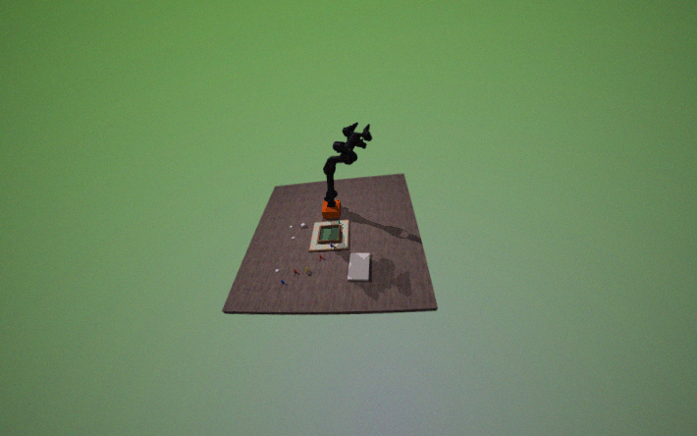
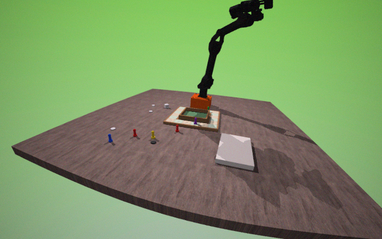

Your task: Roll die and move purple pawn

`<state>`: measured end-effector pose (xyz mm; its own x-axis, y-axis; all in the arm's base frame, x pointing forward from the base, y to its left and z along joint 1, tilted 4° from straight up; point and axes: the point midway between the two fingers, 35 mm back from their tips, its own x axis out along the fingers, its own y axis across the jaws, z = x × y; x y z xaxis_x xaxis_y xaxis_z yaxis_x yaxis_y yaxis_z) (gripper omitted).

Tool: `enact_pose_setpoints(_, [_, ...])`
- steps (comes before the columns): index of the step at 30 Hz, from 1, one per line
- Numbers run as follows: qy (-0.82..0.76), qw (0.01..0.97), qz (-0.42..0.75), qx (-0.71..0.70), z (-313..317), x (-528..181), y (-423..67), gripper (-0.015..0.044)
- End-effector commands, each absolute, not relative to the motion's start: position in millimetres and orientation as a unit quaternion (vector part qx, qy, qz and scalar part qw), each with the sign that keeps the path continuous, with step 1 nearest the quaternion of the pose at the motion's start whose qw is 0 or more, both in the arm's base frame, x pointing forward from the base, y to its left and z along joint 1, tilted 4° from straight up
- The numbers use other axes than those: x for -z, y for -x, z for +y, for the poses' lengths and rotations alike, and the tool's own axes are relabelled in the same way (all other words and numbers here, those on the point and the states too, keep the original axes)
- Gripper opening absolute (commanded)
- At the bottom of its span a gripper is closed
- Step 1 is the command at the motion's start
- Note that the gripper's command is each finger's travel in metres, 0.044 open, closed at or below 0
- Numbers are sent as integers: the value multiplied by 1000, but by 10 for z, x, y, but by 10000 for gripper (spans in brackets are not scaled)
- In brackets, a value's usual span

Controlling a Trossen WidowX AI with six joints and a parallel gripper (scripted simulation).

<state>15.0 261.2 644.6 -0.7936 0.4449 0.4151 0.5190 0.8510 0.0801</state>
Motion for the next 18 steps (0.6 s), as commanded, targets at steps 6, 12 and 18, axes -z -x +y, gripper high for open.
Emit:
enact_pose_setpoints(6, [312,255,-915,32,2761,-6470,-621,275])
enact_pose_setpoints(12, [397,331,-855,-30,2917,-6365,-1397,275])
enact_pose_setpoints(18, [478,408,-775,-75,2895,-6161,-2213,275])
